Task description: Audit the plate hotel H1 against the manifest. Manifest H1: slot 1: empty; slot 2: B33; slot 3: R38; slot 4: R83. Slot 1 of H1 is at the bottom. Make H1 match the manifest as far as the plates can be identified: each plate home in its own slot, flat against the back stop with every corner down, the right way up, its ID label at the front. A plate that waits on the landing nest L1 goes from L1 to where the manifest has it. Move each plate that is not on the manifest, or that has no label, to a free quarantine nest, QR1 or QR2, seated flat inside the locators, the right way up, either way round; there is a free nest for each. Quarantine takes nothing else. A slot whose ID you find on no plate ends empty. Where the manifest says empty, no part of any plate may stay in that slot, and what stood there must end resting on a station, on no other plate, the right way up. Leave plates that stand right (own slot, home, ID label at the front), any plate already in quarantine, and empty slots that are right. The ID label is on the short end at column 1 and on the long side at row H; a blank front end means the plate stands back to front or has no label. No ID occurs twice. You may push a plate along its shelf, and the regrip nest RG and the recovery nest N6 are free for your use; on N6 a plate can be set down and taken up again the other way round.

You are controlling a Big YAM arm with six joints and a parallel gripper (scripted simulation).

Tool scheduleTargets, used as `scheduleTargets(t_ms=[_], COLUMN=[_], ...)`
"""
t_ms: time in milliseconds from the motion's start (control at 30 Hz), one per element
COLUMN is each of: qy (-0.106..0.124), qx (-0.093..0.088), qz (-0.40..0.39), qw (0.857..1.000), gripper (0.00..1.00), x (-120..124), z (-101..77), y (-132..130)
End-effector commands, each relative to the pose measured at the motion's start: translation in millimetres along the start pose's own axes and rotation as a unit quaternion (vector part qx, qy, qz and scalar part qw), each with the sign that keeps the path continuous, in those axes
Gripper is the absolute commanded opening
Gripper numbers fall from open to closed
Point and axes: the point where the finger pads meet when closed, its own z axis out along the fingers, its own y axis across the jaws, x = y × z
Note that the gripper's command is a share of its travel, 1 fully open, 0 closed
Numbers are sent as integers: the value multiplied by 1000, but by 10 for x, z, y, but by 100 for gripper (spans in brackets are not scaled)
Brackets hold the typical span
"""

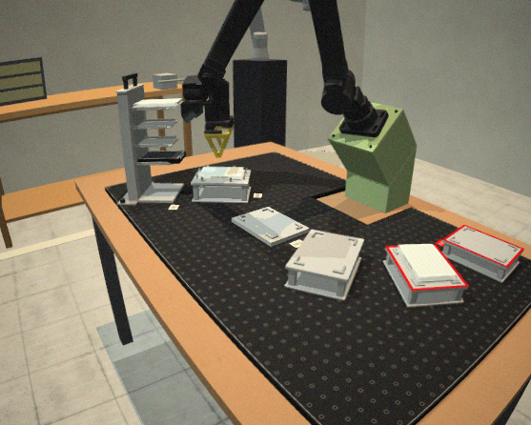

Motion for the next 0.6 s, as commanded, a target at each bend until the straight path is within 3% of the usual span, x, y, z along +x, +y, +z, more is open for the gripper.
scheduleTargets(t_ms=[0, 433, 567], qy=[-16, -16, -4], qx=[5, 5, 1], qz=[-1, -1, 5], qw=[1000, 1000, 1000], gripper=[100, 100, 100], x=[-117, -117, -10], z=[-76, -76, 83], y=[-4, -4, 17])
